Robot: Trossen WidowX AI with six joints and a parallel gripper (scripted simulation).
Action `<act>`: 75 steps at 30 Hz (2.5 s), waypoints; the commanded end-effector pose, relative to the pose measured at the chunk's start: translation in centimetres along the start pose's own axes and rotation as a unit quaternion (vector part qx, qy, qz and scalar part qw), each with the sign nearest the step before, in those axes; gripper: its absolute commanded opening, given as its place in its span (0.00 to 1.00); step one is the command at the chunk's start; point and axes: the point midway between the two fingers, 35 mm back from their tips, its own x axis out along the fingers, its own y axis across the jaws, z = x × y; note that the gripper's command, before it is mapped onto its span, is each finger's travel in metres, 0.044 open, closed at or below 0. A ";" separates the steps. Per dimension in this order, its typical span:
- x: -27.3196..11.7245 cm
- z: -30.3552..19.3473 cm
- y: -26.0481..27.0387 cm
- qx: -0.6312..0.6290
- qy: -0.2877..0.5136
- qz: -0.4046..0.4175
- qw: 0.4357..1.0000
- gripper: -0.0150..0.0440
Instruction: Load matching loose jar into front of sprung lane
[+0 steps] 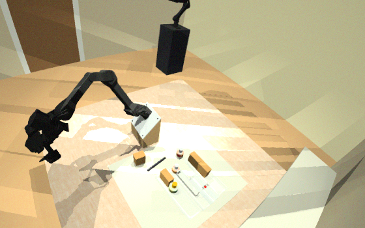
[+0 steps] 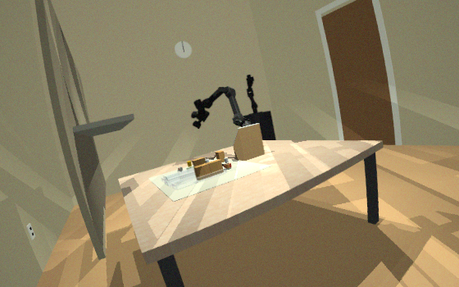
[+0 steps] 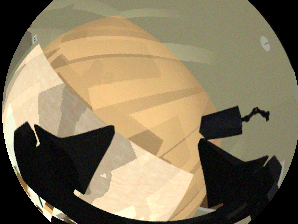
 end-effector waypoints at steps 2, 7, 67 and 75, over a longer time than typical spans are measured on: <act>0.3 -0.7 8.5 0.007 0.022 0.091 0.996 1.00; -1.3 -1.4 16.4 0.018 0.043 0.171 0.984 1.00; -44.7 -39.1 43.1 -0.435 0.137 0.415 0.787 1.00; -43.2 -40.3 44.3 -0.435 0.137 0.415 0.788 1.00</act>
